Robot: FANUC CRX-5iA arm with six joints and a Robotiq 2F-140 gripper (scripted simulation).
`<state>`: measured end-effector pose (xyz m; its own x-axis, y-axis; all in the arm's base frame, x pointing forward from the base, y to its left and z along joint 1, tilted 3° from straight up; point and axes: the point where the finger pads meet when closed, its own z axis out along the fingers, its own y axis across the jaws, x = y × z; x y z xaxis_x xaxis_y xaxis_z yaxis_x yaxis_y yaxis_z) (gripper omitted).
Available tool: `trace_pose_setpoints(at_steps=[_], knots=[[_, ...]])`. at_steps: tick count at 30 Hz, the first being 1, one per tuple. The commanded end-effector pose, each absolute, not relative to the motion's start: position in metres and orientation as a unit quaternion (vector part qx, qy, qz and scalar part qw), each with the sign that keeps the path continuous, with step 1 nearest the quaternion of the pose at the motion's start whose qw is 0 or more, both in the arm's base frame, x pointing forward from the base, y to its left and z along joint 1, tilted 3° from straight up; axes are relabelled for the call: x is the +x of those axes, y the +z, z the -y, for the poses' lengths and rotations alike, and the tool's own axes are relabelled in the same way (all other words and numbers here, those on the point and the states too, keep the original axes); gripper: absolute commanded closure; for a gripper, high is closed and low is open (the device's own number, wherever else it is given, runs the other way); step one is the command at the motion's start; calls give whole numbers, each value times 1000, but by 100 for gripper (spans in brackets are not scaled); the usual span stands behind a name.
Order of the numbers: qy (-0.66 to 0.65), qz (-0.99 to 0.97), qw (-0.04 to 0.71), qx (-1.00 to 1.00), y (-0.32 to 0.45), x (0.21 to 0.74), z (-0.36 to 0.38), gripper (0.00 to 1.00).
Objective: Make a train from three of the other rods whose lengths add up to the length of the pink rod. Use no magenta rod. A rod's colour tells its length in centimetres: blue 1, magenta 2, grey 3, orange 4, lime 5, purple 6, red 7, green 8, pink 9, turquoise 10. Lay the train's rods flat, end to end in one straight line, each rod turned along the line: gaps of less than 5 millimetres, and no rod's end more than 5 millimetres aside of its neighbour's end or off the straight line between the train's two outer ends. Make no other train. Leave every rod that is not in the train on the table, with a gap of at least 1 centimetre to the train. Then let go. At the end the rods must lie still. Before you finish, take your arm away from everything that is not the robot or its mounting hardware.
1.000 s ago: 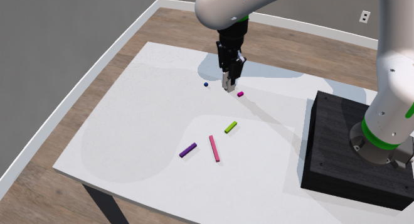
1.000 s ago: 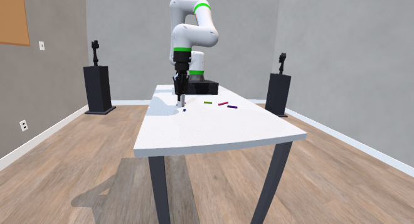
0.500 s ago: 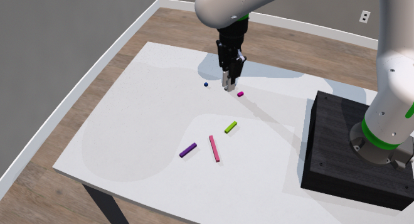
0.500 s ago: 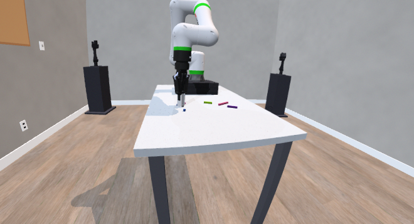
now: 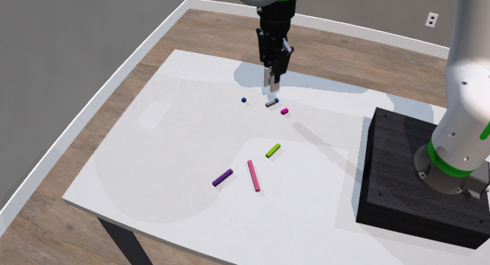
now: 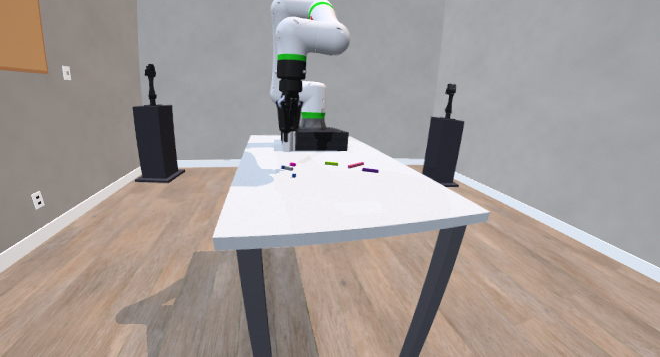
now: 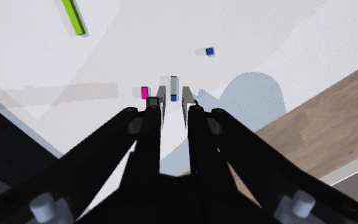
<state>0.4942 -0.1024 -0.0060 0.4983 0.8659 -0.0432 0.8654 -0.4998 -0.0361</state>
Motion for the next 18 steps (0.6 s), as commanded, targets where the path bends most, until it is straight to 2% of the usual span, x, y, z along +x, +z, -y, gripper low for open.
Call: trace_pose_setpoints(at_steps=[1, 10, 11, 18], knots=[[28, 500, 5, -866, 4, 495, 102, 85], [28, 500, 5, -866, 19, 496, 102, 85], [28, 500, 5, -866, 19, 496, 102, 0], [28, 500, 5, -866, 19, 496, 102, 0]])
